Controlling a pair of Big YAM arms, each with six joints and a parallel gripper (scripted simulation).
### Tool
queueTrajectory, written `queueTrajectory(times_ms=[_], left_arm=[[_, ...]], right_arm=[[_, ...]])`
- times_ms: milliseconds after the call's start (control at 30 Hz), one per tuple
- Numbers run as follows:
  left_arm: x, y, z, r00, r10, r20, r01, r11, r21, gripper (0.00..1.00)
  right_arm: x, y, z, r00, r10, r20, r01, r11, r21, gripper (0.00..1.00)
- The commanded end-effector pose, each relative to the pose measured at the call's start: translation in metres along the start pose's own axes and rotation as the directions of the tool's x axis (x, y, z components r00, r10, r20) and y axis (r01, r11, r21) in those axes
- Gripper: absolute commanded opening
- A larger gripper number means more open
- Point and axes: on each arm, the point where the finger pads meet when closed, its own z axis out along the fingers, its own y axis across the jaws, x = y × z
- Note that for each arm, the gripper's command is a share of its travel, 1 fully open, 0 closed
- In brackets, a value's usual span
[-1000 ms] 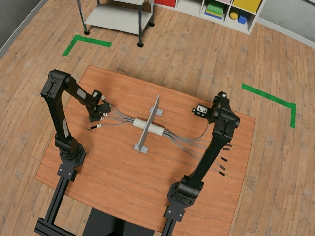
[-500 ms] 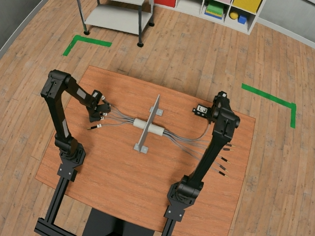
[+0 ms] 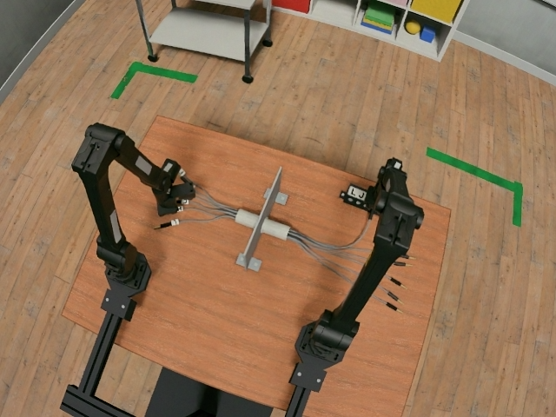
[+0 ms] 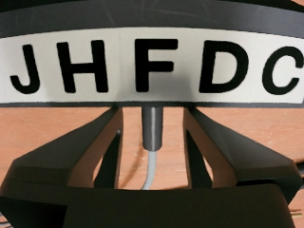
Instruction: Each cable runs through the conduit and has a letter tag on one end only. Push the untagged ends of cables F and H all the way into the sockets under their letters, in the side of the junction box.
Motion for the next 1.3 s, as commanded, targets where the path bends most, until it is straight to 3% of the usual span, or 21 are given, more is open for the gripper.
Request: queueTrajectory(times_ms=[0,333,433,533,700,800,900,1000,1033,1267], left_arm=[[-0.001,0.001,0.001,1.000,0.003,0.002,-0.003,1.000,0.001,0.05],[-0.001,0.001,0.001,1.000,0.003,0.002,-0.003,1.000,0.001,0.05],[-0.001,0.001,0.001,1.000,0.003,0.002,-0.003,1.000,0.001,0.05],[-0.001,0.001,0.001,1.000,0.003,0.002,-0.003,1.000,0.001,0.05],[-0.001,0.001,0.001,1.000,0.003,0.002,-0.003,1.000,0.001,0.05],[-0.001,0.001,0.001,1.000,0.003,0.002,-0.003,1.000,0.001,0.05],[-0.001,0.001,0.001,1.000,0.003,0.002,-0.003,1.000,0.001,0.05],[-0.001,0.001,0.001,1.000,0.003,0.002,-0.003,1.000,0.001,0.05],[-0.001,0.001,0.001,1.000,0.003,0.002,-0.003,1.000,0.001,0.05],[-0.001,0.001,0.001,1.000,0.003,0.002,-0.003,1.000,0.001,0.05]], right_arm=[[-0.028,0.004,-0.028,0.996,-0.007,0.093,0.006,1.000,0.003,0.35],[-0.018,0.004,-0.042,0.997,-0.006,0.075,0.006,1.000,0.002,0.35],[-0.015,0.003,-0.050,0.997,-0.006,0.072,0.005,1.000,0.002,0.69],[-0.024,0.003,-0.075,0.996,-0.006,0.092,0.006,1.000,0.002,1.00],[-0.023,0.003,-0.092,0.996,-0.006,0.092,0.006,1.000,0.002,1.00],[0.012,0.003,-0.046,1.000,-0.004,-0.008,0.004,1.000,0.000,1.00],[0.018,0.001,-0.038,1.000,0.000,-0.023,0.000,1.000,-0.001,1.00],[0.009,0.000,-0.041,1.000,0.000,-0.006,0.000,1.000,0.000,1.00],[0.003,-0.001,-0.053,0.999,0.016,0.029,-0.016,1.000,0.001,1.00],[0.022,-0.018,-0.066,0.993,0.074,0.092,-0.075,0.997,0.010,1.00]])
